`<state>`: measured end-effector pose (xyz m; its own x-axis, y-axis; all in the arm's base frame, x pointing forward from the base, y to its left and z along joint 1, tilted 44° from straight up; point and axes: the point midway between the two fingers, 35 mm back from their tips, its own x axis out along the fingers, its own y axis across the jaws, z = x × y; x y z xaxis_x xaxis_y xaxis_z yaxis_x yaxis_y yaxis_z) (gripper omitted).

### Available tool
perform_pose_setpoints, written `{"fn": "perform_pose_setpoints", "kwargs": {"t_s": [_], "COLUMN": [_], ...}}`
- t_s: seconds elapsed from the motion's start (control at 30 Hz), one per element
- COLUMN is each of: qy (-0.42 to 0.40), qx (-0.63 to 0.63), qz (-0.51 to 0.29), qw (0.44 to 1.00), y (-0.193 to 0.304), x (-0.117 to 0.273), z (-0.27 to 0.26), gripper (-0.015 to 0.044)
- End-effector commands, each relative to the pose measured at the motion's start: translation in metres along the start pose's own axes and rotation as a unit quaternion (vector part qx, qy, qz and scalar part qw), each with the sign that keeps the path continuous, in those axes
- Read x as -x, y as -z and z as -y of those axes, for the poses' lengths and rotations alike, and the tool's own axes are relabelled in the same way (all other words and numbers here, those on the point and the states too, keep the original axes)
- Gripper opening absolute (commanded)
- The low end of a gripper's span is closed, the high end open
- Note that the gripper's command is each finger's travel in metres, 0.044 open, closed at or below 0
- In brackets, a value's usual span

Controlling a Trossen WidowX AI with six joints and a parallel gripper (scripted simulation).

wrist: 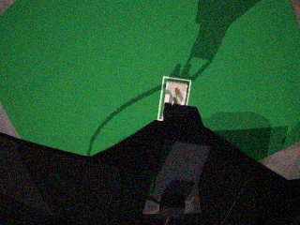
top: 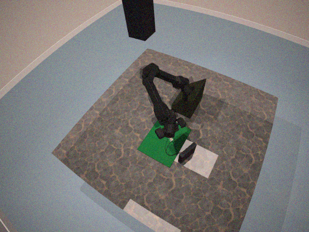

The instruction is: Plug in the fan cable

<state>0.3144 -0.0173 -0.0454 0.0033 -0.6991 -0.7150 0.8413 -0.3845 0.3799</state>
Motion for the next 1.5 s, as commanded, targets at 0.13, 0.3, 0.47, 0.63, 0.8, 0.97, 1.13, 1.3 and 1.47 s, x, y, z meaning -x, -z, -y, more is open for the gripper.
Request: {"fn": "perform_pose_setpoints", "kwargs": {"t_s": [0.13,0.3,0.47,0.63,0.8,0.97,1.13,1.3,1.47], "qy": [0.003,0.003,0.003,0.003,0.003,0.003,0.003,0.003,0.003], "qx": [0.010,0.012,0.012,0.013,0.013,0.013,0.013,0.013,0.012], "qz": [-0.001,-0.001,-0.001,-0.001,-0.001,-0.001,-0.001,-0.001,-0.001], "qw": [1.000,1.000,1.000,1.000,1.000,1.000,1.000,1.000,1.000], "y": [0.004,0.001,0.001,-0.001,-0.001,-0.001,-0.001,-0.001,-0.002], "x": [-0.001,0.001,0.001,0.001,0.001,-0.012,-0.021,-0.021,-0.021], "z": [0.000,0.001,0.001,0.001,0.002,0.002,0.002,0.002,0.001], "gripper": [0.0000,0.0000,0.0000,0.0000,0.0000,0.0000,0.0000,0.0000,0.0000]}}
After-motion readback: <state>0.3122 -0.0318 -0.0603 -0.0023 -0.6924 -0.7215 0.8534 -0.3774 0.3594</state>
